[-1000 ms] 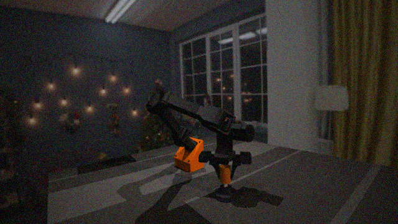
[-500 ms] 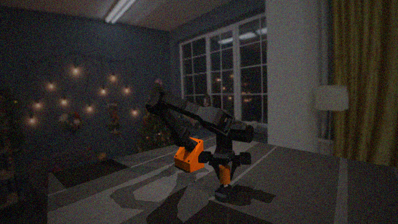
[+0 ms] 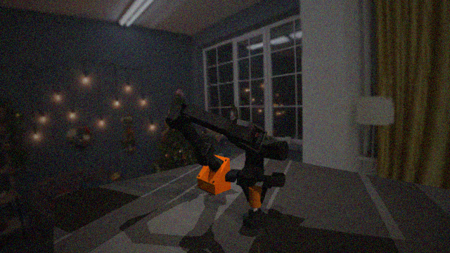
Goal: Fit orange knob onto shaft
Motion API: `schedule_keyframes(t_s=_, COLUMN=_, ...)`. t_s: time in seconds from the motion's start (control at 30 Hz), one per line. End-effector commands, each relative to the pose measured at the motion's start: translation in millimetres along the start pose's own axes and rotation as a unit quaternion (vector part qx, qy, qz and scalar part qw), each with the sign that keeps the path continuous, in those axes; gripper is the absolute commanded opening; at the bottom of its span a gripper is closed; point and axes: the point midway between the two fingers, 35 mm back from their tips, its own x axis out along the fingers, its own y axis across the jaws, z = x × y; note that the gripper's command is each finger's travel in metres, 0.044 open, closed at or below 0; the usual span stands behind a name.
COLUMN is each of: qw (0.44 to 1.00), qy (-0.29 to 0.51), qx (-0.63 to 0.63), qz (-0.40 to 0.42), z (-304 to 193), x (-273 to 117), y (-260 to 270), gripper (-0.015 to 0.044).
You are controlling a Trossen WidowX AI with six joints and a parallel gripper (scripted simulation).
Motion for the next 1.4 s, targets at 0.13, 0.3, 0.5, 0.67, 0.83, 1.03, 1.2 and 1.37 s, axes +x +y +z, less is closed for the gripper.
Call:
schedule_keyframes(t_s=0.13, qw=1.0, qy=-0.002, qx=0.021, qz=0.003, z=0.6, x=-0.9, y=1.7, gripper=0.0)
schedule_keyframes(t_s=0.3, qw=1.0, qy=-0.002, qx=0.021, qz=0.003, z=-0.1, x=0.9, y=1.0, gripper=0.0)
schedule_keyframes(t_s=0.5, qw=1.0, qy=-0.002, qx=0.021, qz=0.003, z=-0.6, x=0.7, y=-2.1, gripper=0.0)
schedule_keyframes(t_s=0.67, qw=1.0, qy=-0.002, qx=0.021, qz=0.003, z=1.0, x=-0.6, y=-2.3, gripper=0.0)
schedule_keyframes(t_s=0.83, qw=1.0, qy=-0.002, qx=0.021, qz=0.003, z=0.9, x=-0.4, y=-1.6, gripper=0.0)
schedule_keyframes(t_s=1.03, qw=1.0, qy=-0.002, qx=0.021, qz=0.003, z=-0.5, x=0.8, y=-1.0, gripper=0.0)
schedule_keyframes(t_s=1.2, qw=1.0, qy=-0.002, qx=0.021, qz=0.003, z=-0.6, x=2.7, y=-0.9, gripper=0.0)
schedule_keyframes(t_s=1.37, qw=1.0, qy=-0.002, qx=0.021, qz=0.003, z=-0.3, x=3.3, y=-1.0, gripper=0.0)
